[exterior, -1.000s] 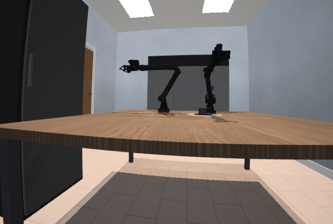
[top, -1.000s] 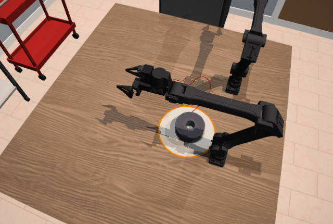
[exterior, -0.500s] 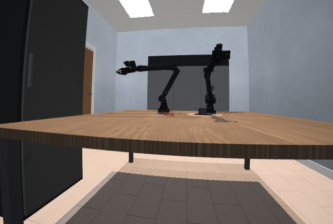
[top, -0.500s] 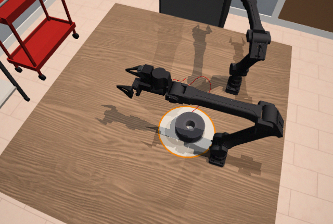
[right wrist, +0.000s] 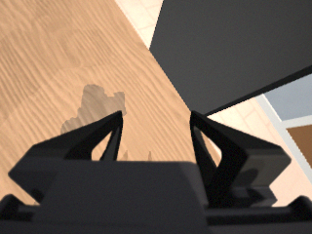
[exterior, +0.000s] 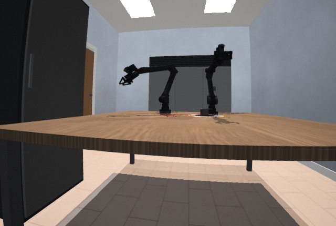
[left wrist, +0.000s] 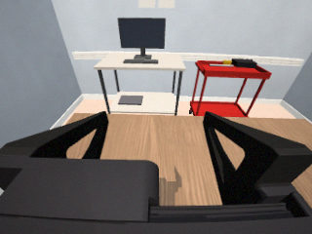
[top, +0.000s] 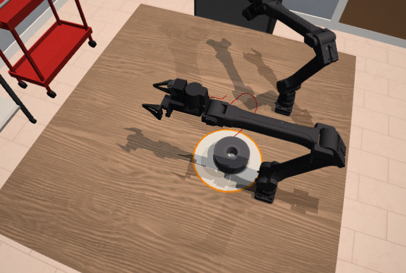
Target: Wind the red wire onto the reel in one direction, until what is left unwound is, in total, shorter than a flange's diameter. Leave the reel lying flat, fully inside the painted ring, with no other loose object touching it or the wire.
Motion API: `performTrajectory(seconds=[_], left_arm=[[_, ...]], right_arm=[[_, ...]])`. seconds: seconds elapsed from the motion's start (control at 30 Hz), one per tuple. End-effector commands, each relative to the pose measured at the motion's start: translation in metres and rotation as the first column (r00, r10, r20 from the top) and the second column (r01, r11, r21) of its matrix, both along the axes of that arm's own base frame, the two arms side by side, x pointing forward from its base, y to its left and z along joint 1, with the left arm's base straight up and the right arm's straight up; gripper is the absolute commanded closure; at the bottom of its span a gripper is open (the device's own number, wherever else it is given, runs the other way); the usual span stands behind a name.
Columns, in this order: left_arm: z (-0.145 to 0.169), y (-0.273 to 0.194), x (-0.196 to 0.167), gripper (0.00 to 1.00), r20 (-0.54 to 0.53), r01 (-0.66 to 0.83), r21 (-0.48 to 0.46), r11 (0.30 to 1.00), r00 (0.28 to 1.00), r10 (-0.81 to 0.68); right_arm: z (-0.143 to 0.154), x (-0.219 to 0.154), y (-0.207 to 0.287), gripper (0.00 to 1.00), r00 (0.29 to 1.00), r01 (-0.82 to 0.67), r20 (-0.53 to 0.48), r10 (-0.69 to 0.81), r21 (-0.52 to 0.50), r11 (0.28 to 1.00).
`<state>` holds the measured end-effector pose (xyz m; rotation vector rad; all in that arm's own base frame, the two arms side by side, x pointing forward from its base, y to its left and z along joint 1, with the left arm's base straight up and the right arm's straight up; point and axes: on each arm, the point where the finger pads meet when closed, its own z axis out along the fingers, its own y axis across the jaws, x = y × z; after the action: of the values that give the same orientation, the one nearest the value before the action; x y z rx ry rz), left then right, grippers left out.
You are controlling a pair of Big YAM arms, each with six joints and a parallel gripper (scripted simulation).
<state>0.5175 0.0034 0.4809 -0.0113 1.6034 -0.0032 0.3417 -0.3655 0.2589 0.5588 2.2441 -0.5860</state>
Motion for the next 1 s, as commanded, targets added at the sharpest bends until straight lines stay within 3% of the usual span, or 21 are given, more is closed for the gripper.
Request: performTrajectory(seconds=[0.0, 0.1, 0.2, 0.47, 0.5, 0.57, 0.77, 0.97], left_arm=[[0.011, -0.004, 0.002, 0.0, 0.033, 0.005, 0.009, 1.0, 0.999, -0.005], [0.011, -0.004, 0.002, 0.0, 0.033, 0.005, 0.009, 1.0, 0.999, -0.005], [0.011, -0.004, 0.002, 0.0, 0.033, 0.005, 0.009, 1.0, 0.999, -0.005], [0.011, -0.004, 0.002, 0.0, 0.033, 0.005, 0.009, 1.0, 0.999, -0.005], [0.011, -0.004, 0.002, 0.0, 0.033, 0.005, 0.009, 1.0, 0.999, -0.005], [0.011, -0.004, 0.002, 0.0, 0.033, 0.005, 0.009, 1.0, 0.999, -0.005], [0.011, -0.004, 0.002, 0.0, 0.033, 0.005, 0.009, 1.0, 0.999, -0.005], [0.011, -0.004, 0.002, 0.0, 0.033, 0.005, 0.009, 1.0, 0.999, -0.005]], right_arm=[[-0.009, 0.02, 0.018, 0.32, 0.993, -0.084, -0.079, 0.083, -0.001, 0.996], [-0.043, 0.05, 0.078, 0.38, 0.947, -0.253, -0.188, 0.26, 0.061, 0.965], [-0.074, 0.069, 0.14, 0.43, 0.857, -0.41, -0.285, 0.429, 0.128, 0.903], [-0.136, 0.067, 0.288, 0.55, 0.478, -0.697, -0.464, 0.746, 0.316, 0.644], [-0.142, 0.063, 0.303, 0.57, 0.426, -0.718, -0.477, 0.768, 0.338, 0.609], [-0.142, 0.063, 0.303, 0.57, 0.426, -0.718, -0.477, 0.768, 0.338, 0.609], [-0.168, 0.034, 0.372, 0.63, 0.146, -0.786, -0.528, 0.837, 0.451, 0.422], [-0.181, 0.01, 0.41, 0.68, -0.039, -0.797, -0.543, 0.839, 0.523, 0.301]])
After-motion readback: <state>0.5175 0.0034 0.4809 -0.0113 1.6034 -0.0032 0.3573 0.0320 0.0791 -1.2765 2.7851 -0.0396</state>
